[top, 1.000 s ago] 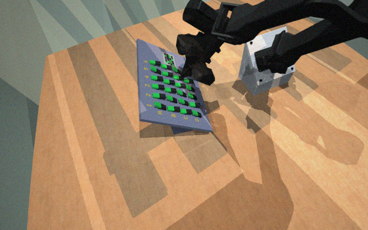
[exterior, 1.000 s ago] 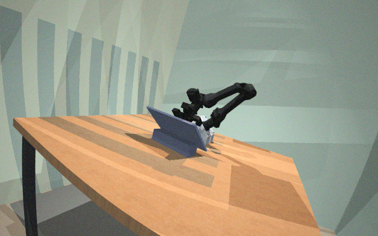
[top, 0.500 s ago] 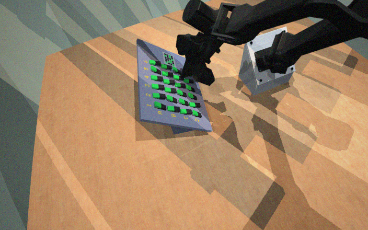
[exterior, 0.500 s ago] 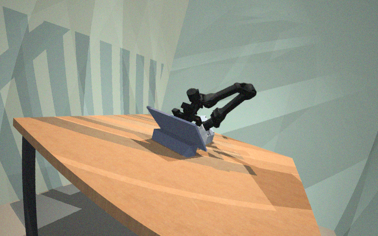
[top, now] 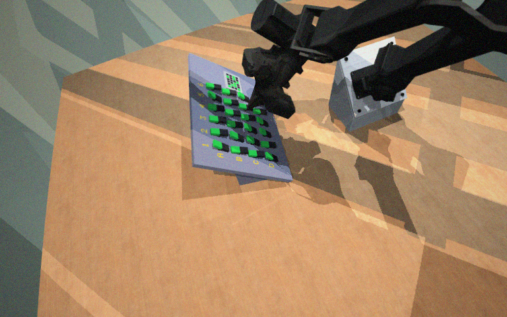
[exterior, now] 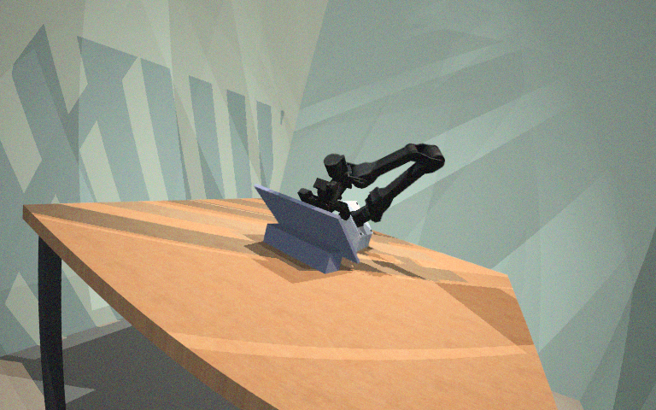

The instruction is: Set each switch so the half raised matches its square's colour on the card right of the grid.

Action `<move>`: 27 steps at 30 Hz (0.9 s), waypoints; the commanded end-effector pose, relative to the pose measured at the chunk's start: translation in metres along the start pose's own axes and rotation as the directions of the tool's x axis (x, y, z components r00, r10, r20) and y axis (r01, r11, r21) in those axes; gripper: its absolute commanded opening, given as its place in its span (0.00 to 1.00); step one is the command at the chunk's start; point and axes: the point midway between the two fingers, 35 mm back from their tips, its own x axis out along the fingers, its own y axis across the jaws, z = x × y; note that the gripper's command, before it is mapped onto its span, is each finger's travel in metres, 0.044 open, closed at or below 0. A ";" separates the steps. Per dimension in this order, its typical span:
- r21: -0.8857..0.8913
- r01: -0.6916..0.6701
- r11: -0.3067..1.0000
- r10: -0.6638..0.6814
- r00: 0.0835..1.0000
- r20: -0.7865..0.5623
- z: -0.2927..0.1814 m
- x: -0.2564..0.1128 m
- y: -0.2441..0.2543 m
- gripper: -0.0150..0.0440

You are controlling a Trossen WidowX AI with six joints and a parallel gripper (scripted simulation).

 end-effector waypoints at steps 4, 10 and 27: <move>0.007 0.004 1.000 -0.004 1.000 -0.002 -0.001 0.001 0.000 0.25; 0.007 0.004 1.000 -0.004 1.000 -0.002 -0.001 0.002 0.000 0.25; 0.007 0.007 1.000 -0.007 1.000 -0.030 0.002 -0.062 -0.001 0.25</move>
